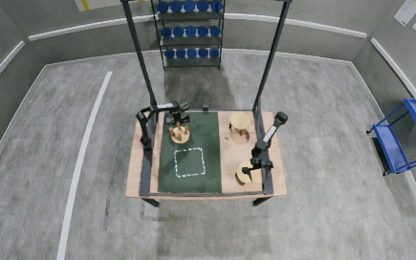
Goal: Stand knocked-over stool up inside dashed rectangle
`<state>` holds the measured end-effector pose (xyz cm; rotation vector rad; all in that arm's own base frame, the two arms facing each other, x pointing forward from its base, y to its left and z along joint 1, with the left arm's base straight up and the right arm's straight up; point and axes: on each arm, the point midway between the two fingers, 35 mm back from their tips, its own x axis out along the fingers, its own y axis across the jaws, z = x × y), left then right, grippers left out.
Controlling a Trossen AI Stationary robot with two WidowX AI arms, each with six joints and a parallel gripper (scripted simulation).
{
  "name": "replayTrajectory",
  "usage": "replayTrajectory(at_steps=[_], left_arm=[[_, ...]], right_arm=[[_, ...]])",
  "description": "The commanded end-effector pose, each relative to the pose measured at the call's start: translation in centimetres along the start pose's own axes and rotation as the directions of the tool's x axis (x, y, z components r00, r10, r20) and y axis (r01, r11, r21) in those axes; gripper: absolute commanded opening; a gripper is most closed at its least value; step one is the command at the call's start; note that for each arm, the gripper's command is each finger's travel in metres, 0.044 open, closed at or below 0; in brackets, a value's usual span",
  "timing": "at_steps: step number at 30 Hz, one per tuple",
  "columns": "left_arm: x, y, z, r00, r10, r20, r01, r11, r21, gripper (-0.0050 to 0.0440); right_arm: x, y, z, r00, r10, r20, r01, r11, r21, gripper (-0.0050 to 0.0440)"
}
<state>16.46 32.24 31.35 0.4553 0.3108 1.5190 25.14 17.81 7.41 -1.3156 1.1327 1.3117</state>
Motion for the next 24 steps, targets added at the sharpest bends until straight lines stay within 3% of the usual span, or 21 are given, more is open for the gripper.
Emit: replayTrajectory(at_steps=[1,24], left_arm=[[-0.1,0.7,1.1,1.0,0.01,0.027,-0.01,1.0,-0.029,0.04],[-0.1,0.7,1.1,1.0,0.01,0.027,-0.01,1.0,-0.029,0.04]], right_arm=[[-0.3,-0.3,0.0,1.0,-0.01,0.015,0.01,1.0,0.003,0.0107],[-1.4,-0.6,-0.1,0.999,-0.037,0.026,0.037,0.999,0.014,0.0107]])
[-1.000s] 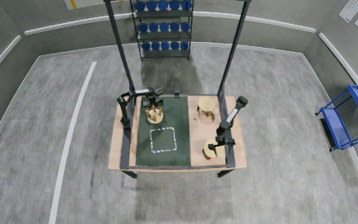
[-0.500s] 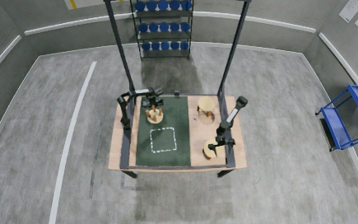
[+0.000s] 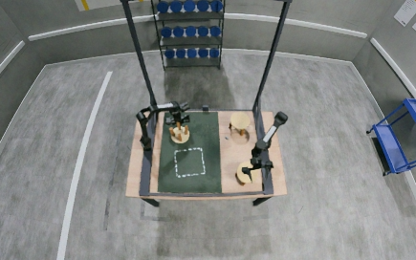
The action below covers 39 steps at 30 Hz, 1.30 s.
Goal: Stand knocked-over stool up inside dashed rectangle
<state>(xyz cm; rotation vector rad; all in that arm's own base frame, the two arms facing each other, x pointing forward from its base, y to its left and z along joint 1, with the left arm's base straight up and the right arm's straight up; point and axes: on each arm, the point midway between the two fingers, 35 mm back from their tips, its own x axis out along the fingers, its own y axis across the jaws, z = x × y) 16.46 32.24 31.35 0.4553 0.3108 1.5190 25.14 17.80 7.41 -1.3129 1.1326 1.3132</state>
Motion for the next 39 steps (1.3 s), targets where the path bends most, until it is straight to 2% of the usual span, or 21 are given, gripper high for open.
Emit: replayTrajectory(at_steps=[1,19,39], left_arm=[[-0.1,0.7,1.1,1.0,0.01,0.027,-0.01,1.0,-0.029,0.04],[-0.1,0.7,1.1,1.0,0.01,0.027,-0.01,1.0,-0.029,0.04],[-0.1,0.7,1.1,1.0,0.01,0.027,-0.01,1.0,-0.029,0.04]], right_arm=[[-1.5,-0.6,-0.1,0.999,-0.042,0.026,0.041,0.999,0.012,0.0107],[-2.9,-0.8,-1.0,0.998,-0.05,0.026,0.05,0.999,0.007,0.0107],[-5.1,-0.7,-3.6,0.998,-0.053,0.019,0.052,0.999,0.007,0.0107]])
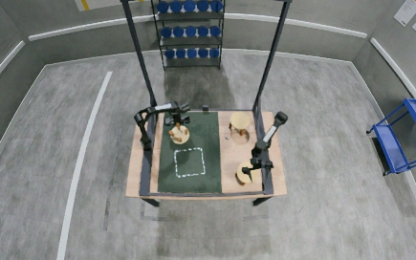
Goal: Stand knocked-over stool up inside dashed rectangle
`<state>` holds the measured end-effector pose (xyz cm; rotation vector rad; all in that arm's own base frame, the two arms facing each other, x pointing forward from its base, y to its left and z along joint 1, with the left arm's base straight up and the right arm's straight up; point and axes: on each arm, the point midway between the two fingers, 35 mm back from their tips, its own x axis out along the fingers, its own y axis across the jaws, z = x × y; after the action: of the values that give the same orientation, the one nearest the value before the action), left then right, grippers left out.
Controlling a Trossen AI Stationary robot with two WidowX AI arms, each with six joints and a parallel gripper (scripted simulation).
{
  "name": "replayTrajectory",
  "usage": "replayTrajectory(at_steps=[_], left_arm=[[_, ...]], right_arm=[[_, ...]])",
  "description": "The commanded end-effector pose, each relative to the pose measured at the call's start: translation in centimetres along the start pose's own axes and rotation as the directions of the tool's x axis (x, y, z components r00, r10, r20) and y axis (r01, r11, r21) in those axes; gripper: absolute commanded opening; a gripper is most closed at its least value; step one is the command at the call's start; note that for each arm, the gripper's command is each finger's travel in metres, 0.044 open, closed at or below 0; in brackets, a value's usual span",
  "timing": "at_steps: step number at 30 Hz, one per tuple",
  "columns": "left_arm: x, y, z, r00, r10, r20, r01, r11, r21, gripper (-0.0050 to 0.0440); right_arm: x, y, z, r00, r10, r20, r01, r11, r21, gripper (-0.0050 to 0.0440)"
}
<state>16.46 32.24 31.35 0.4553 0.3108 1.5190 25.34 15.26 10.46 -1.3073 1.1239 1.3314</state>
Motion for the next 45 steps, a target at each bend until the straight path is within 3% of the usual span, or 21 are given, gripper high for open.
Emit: replayTrajectory(at_steps=[1,19,45], left_arm=[[-0.1,0.7,1.1,1.0,0.01,0.027,-0.01,1.0,-0.029,0.04],[-0.1,0.7,1.1,1.0,0.01,0.027,-0.01,1.0,-0.029,0.04],[-0.1,0.7,1.1,1.0,0.01,0.027,-0.01,1.0,-0.029,0.04]], right_arm=[[-2.3,-0.8,-1.3,0.998,-0.059,0.006,0.059,0.998,0.016,0.0107],[-4.3,-0.7,-5.2,0.998,-0.06,-0.002,0.06,0.998,0.015,0.0107],[-4.1,-0.2,-11.7,1.0,-0.021,-0.014,0.021,1.0,0.005,0.0107]])
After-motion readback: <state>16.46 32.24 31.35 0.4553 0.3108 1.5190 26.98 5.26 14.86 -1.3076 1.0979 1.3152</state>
